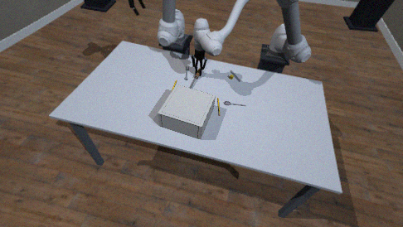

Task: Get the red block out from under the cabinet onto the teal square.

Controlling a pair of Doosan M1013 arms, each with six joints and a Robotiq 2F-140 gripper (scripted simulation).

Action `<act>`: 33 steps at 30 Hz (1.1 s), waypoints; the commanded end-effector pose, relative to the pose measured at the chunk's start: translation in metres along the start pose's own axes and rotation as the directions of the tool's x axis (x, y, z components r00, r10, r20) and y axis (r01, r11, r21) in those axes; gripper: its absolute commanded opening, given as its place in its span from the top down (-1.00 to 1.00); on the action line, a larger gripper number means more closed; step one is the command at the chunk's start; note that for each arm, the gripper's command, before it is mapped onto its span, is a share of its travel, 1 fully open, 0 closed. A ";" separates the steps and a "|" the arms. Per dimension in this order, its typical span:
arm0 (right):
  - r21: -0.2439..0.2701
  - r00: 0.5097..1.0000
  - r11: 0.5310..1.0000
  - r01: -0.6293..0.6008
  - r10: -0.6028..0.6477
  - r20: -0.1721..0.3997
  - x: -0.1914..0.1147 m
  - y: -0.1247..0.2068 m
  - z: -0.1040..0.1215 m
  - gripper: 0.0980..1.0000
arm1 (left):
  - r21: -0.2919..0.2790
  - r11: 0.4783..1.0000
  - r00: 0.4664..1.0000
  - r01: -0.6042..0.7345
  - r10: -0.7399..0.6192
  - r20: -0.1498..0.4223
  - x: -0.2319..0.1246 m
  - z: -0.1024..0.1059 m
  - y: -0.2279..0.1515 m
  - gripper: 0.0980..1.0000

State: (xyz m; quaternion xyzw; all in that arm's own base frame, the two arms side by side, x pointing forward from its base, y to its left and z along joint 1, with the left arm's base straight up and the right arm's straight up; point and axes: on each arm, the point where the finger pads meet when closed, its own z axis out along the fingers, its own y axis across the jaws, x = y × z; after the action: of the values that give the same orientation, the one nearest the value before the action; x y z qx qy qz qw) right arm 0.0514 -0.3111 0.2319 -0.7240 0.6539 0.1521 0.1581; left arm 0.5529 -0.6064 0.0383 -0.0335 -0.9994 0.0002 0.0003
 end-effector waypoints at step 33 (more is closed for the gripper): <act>-0.006 1.000 1.000 -0.005 0.005 -0.006 -0.001 0.003 0.000 -1.00 | -0.002 1.000 1.000 -0.001 0.001 0.000 -0.094 0.000 0.000 1.00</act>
State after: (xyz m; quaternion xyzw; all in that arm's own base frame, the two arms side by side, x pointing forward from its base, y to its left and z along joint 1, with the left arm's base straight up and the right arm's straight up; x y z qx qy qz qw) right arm 0.0514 -0.3111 0.2319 -0.7240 0.6539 0.1521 0.1581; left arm 0.6358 -0.6119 0.0382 -0.0331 -0.9995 0.0002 0.0003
